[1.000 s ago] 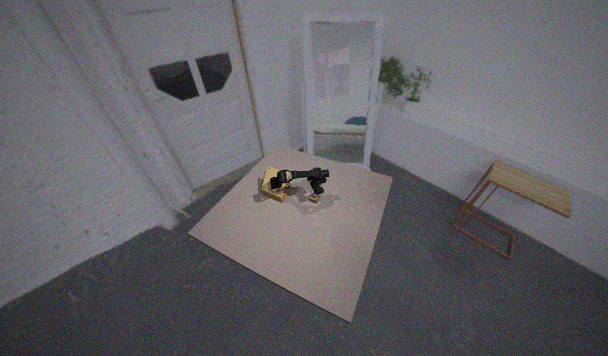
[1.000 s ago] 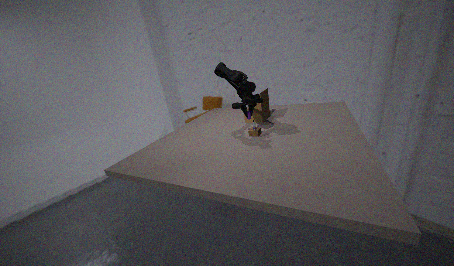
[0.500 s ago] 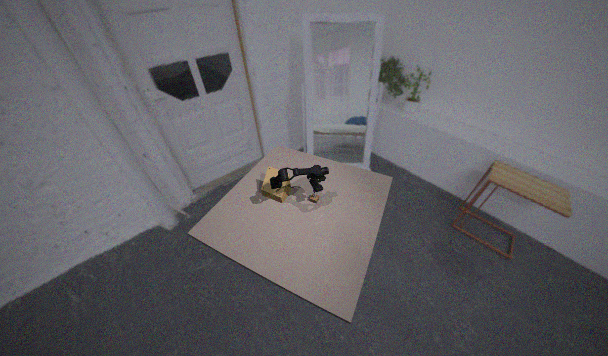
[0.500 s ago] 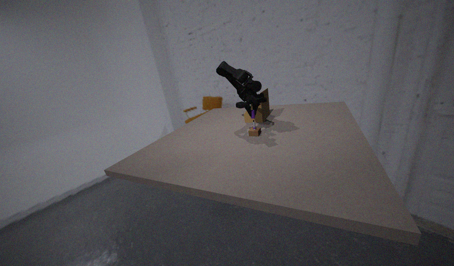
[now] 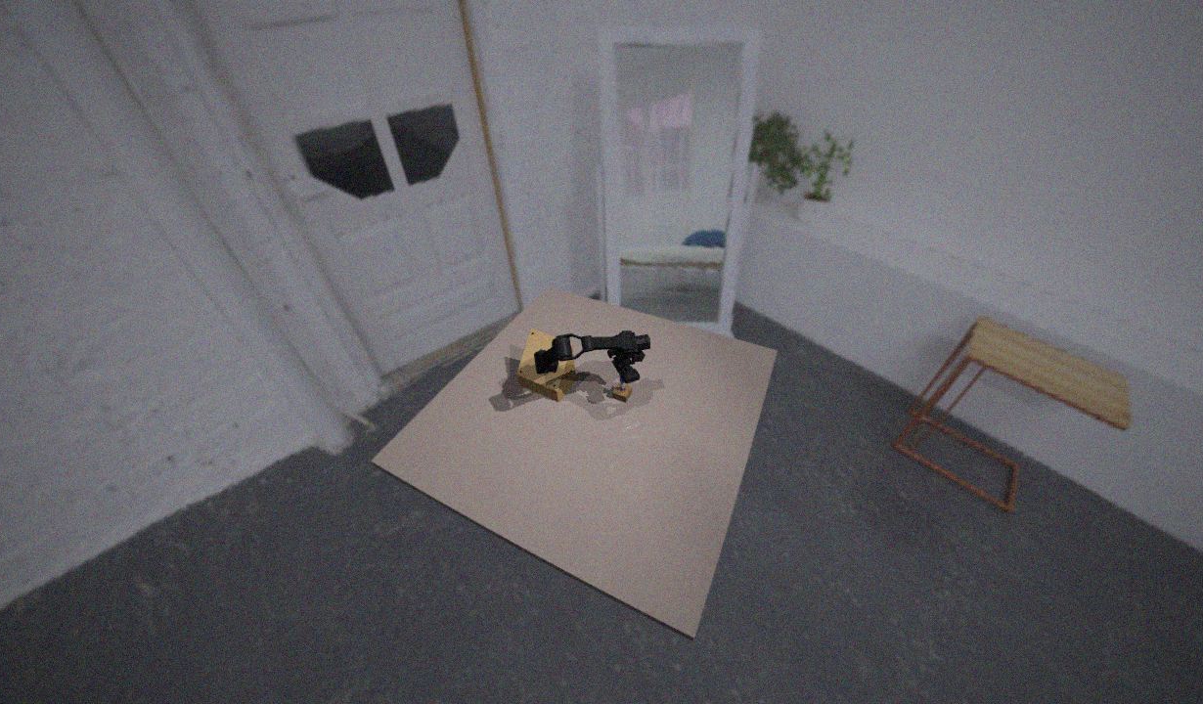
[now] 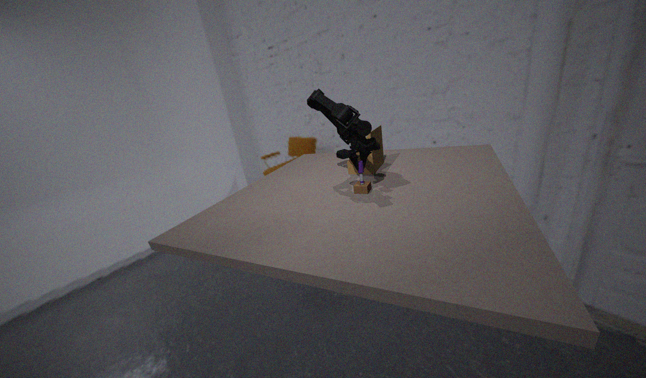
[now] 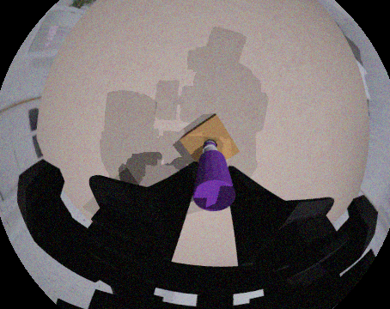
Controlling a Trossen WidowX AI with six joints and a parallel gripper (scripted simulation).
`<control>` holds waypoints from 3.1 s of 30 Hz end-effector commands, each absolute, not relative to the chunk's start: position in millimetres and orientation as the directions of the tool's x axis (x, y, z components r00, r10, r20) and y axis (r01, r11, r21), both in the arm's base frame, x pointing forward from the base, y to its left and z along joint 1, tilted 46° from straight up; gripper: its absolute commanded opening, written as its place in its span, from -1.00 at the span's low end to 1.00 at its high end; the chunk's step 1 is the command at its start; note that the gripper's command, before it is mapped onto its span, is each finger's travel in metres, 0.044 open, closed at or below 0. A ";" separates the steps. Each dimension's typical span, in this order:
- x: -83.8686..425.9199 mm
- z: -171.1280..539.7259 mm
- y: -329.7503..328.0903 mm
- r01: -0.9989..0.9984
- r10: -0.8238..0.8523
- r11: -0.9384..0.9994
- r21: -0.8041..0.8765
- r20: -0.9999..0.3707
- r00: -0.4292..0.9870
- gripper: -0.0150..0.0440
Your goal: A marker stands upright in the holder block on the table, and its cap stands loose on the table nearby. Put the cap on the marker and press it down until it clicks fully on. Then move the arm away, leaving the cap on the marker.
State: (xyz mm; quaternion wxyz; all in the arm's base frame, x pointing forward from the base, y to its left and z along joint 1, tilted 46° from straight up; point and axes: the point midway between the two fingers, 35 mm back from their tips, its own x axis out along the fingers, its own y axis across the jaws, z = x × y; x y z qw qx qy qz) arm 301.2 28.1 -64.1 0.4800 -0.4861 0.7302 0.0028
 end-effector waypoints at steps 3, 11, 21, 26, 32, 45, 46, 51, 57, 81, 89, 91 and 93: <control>299.1 -72.6 19.6 -0.719 -0.713 0.521 -0.461 -0.697 -0.070 -0.49; 297.6 -81.3 10.5 -0.719 -0.714 0.521 -0.461 -0.697 -0.070 -0.49; 296.5 -87.1 3.7 -0.718 -0.715 0.520 -0.462 -0.696 -0.070 -0.49; 296.4 -87.1 3.6 -0.718 -0.715 0.520 -0.462 -0.696 -0.070 -0.49; 296.3 -87.0 4.4 -0.715 -0.711 0.526 -0.460 -0.700 -0.072 -0.40; 296.3 -87.0 4.4 -0.715 -0.711 0.526 -0.460 -0.700 -0.072 0.75; 296.3 -87.0 4.4 -0.715 -0.711 0.526 -0.460 -0.700 -0.072 0.84; 298.5 -79.2 13.4 -0.715 -0.710 0.526 -0.460 -0.701 -0.072 1.00; 301.7 -34.9 58.7 -0.716 -0.709 0.527 -0.458 -0.702 -0.073 1.00; 300.2 -41.3 51.6 0.059 -0.713 0.695 -0.716 -0.698 -0.071 -0.49; 300.1 -42.9 49.9 0.059 -0.713 0.695 -0.716 -0.698 -0.071 -0.49; 300.0 -44.5 48.3 0.059 -0.713 0.695 -0.716 -0.698 -0.071 -0.49; 299.8 -46.4 46.2 0.059 -0.713 0.695 -0.716 -0.698 -0.070 -0.49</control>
